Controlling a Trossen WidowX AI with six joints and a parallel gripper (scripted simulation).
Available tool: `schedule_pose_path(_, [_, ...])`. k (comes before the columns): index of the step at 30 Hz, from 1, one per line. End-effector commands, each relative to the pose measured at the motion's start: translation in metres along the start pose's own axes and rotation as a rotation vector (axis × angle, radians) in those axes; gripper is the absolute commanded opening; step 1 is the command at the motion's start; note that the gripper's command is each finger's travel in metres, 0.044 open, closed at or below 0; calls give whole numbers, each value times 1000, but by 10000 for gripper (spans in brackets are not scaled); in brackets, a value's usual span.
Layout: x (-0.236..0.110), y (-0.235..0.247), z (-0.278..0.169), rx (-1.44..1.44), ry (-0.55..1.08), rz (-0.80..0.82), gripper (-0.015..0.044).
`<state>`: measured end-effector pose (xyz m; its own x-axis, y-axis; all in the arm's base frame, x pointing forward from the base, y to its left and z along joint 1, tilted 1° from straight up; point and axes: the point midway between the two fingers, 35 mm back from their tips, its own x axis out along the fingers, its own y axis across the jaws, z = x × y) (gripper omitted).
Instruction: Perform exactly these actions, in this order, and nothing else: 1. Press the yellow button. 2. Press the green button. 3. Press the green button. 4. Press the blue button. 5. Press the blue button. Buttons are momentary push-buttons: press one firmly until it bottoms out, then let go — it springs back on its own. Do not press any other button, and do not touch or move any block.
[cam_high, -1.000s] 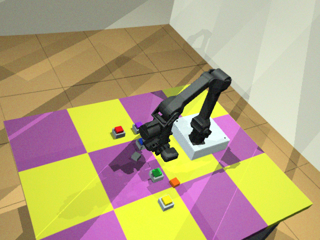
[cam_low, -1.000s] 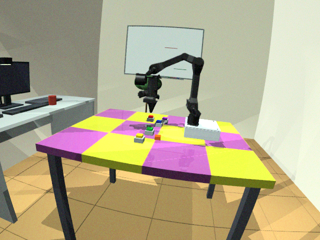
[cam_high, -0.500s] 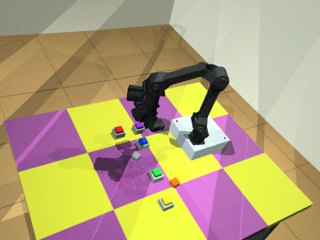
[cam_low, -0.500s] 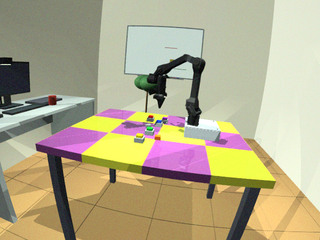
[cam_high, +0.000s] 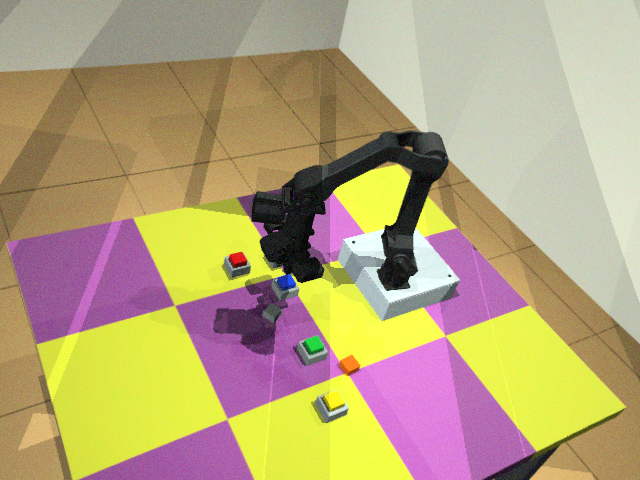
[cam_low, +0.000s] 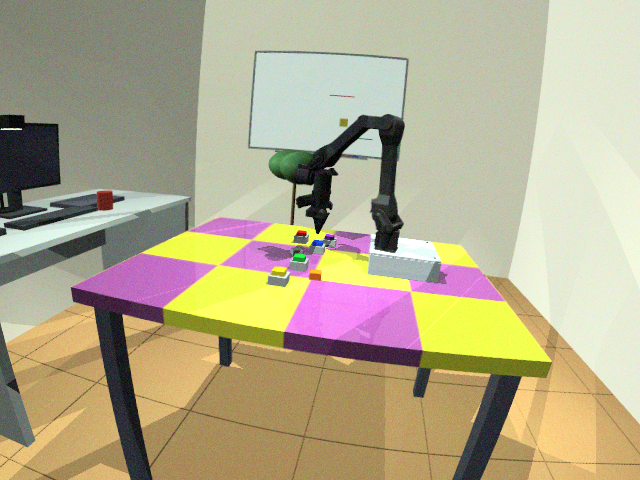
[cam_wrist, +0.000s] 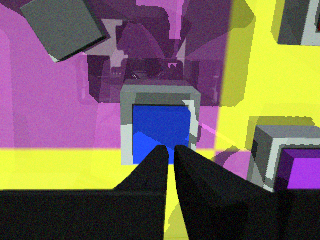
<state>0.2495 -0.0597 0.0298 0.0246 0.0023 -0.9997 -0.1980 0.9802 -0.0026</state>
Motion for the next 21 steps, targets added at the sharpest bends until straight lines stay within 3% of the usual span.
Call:
schedule_pose_path(1, [9, 1, -3, -5, 13, 7, 20])
schedule_pose_path(21, [34, 2, -4, -5, 14, 7, 20])
